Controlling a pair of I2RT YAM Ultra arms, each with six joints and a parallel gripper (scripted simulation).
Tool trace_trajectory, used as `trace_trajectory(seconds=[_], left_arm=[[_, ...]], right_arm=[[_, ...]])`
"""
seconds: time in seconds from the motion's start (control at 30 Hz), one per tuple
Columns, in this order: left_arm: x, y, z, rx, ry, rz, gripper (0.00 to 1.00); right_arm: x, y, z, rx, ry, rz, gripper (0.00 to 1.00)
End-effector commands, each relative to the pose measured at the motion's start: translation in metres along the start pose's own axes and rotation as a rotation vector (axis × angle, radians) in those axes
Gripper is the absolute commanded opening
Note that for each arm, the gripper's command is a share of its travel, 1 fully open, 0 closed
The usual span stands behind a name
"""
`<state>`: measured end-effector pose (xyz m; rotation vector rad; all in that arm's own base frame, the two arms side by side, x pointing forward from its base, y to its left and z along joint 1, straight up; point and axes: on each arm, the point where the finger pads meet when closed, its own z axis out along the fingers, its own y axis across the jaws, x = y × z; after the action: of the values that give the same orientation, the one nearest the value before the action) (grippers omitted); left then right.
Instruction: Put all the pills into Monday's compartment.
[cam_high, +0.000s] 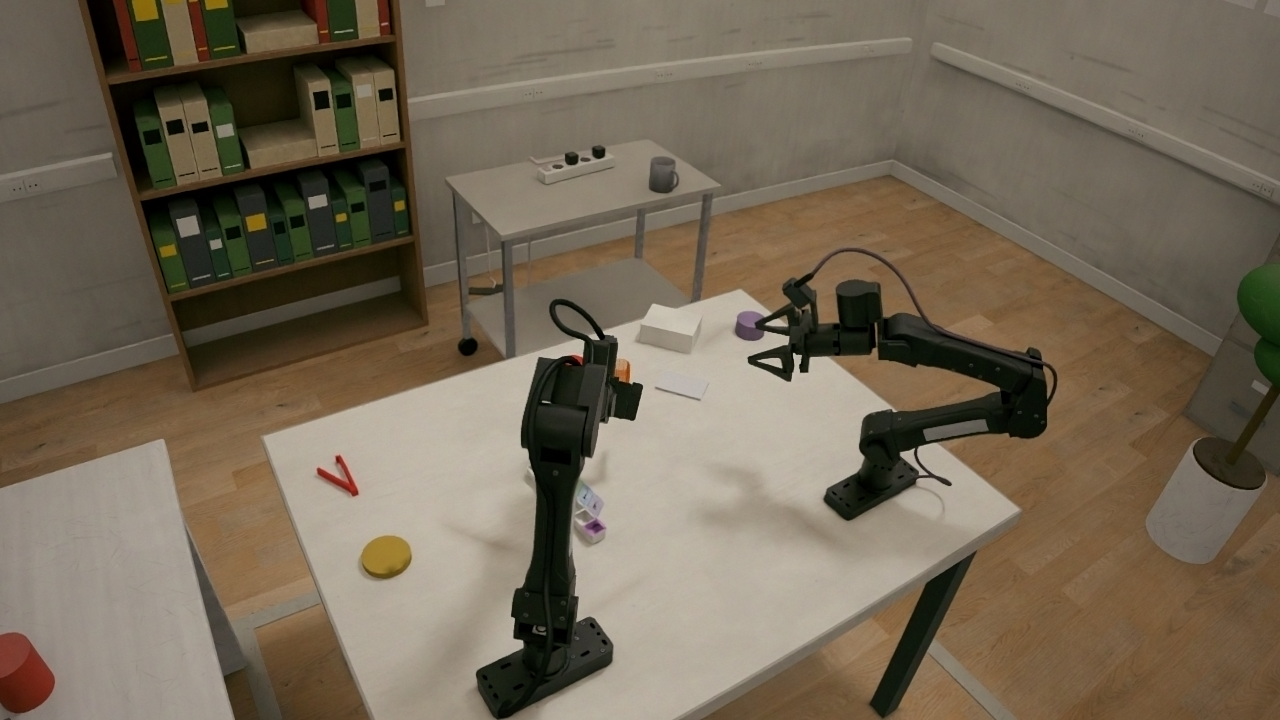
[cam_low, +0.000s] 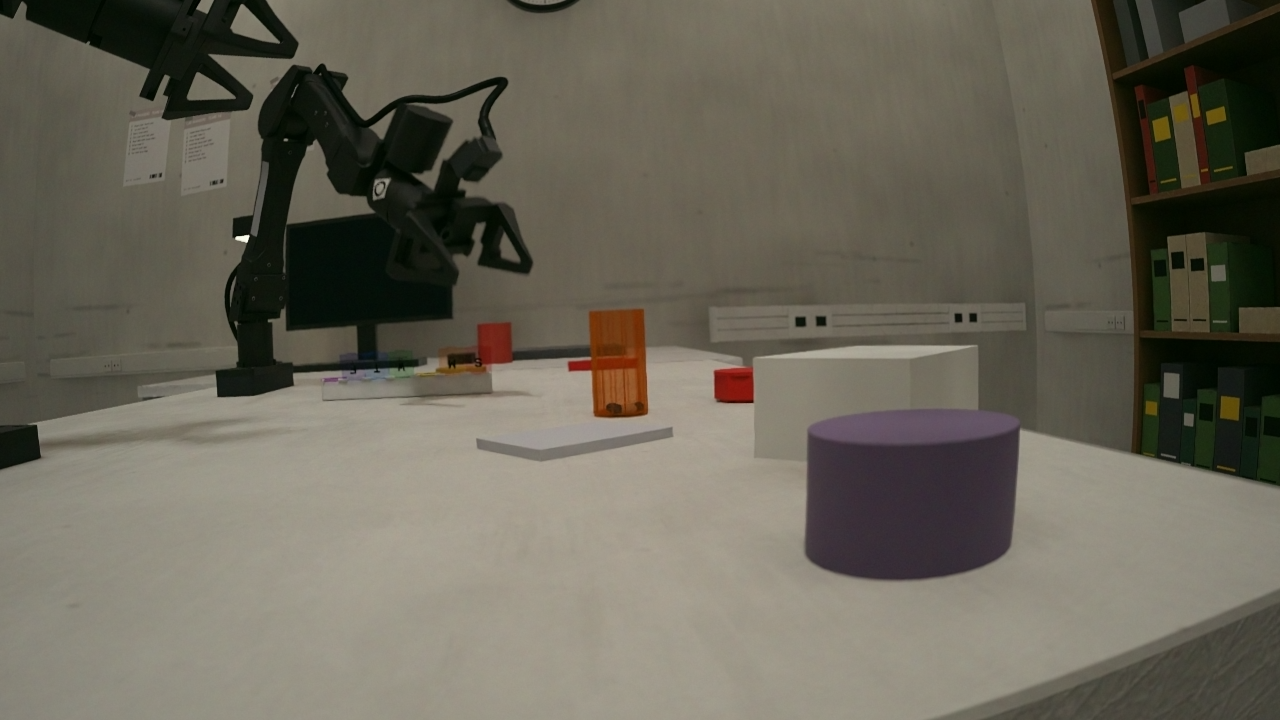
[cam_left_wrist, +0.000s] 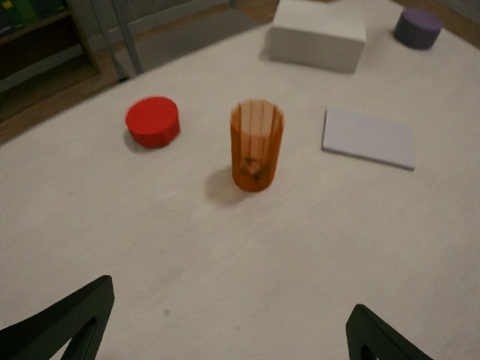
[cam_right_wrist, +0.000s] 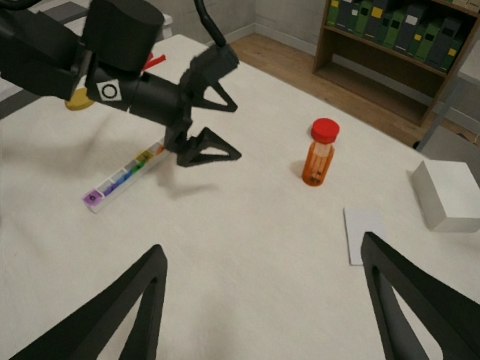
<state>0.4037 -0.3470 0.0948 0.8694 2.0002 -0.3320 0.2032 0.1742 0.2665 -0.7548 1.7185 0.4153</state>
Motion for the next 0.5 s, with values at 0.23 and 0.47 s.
trace_trajectory(seconds=[0.23, 0.47], left_arm=[[-0.0363, 0.0017, -0.0022, 0.023, -0.096, 0.031, 1.00], [-0.0363, 0.0017, -0.0022, 0.023, -0.096, 0.031, 1.00]], right_arm=[[-0.0024, -0.0011, -0.0053, 0.000, -0.023, -0.007, 1.00], [-0.0042, -0.0012, -0.0046, 0.002, -0.021, -0.001, 1.00]])
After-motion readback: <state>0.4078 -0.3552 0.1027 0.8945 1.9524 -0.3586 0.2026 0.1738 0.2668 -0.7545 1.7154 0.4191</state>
